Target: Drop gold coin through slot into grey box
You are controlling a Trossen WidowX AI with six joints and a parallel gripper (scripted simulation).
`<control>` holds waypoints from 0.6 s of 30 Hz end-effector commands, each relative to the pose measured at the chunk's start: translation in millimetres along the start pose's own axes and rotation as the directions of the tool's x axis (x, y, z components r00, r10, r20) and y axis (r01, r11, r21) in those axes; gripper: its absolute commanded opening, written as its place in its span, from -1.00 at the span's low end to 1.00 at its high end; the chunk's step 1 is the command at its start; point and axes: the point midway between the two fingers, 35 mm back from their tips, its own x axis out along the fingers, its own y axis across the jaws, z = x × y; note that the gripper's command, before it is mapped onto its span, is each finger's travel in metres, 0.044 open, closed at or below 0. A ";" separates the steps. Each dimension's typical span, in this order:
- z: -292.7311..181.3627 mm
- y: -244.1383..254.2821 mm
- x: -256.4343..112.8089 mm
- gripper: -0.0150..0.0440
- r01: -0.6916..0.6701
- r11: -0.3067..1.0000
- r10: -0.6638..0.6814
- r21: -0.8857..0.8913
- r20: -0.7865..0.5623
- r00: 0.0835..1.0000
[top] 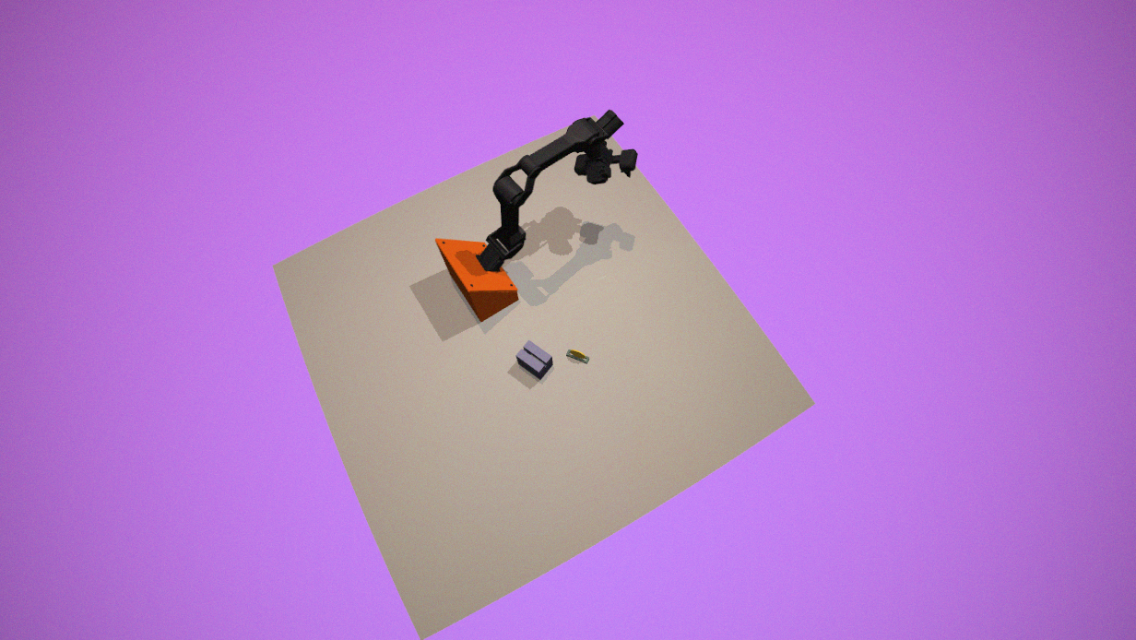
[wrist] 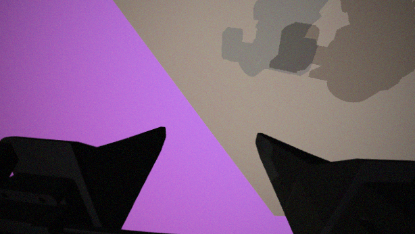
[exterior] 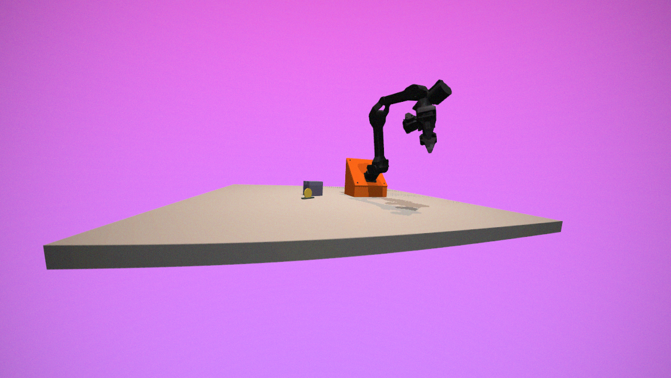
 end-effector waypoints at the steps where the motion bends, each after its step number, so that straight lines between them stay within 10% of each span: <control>1: 0.4 -0.3 1.8 0.78 0.002 1.000 -0.002 -0.013 0.007 1.000; 9: 43.5 -3.2 78.8 0.06 0.239 0.853 -0.098 -0.464 0.307 0.947; 18: 160.9 12.4 138.1 0.05 0.625 0.499 -0.272 -0.600 0.577 0.771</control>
